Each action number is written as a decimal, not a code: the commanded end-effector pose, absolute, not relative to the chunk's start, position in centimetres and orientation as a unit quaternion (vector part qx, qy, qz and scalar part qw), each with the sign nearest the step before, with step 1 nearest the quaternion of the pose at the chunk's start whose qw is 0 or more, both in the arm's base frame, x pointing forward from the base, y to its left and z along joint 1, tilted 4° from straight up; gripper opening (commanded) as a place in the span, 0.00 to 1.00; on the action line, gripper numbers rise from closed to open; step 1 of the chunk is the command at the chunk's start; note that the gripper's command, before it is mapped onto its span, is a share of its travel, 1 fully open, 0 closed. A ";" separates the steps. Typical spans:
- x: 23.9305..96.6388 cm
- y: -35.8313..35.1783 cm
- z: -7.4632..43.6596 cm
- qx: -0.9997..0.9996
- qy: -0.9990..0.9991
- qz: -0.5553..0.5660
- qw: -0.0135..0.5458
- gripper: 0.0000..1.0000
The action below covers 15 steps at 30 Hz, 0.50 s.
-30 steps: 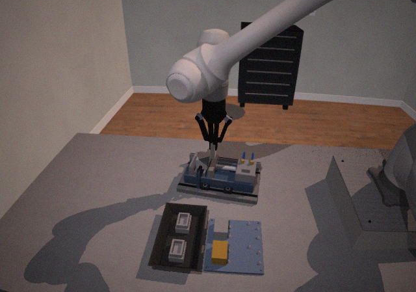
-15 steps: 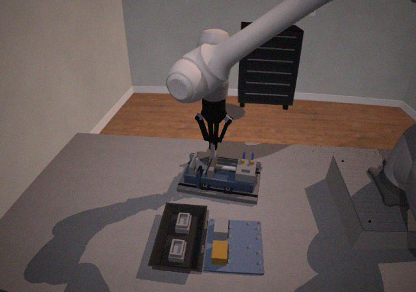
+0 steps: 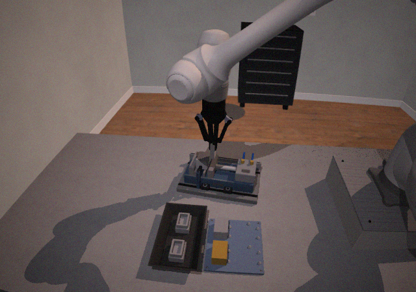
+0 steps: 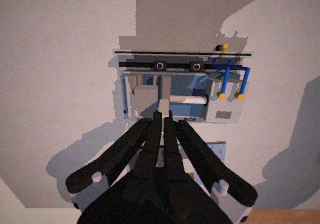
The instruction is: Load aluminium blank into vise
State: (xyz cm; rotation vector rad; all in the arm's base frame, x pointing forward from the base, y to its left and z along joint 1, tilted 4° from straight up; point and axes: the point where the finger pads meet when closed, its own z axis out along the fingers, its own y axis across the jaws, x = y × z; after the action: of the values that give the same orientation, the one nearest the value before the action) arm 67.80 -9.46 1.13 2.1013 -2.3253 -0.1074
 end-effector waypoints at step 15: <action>67.4 -9.5 -0.1 0.670 -0.742 -0.036 0.003 0.00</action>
State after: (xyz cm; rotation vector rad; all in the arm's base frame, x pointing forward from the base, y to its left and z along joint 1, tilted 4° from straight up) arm 67.77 -9.47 0.52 2.1012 -2.3254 -0.1068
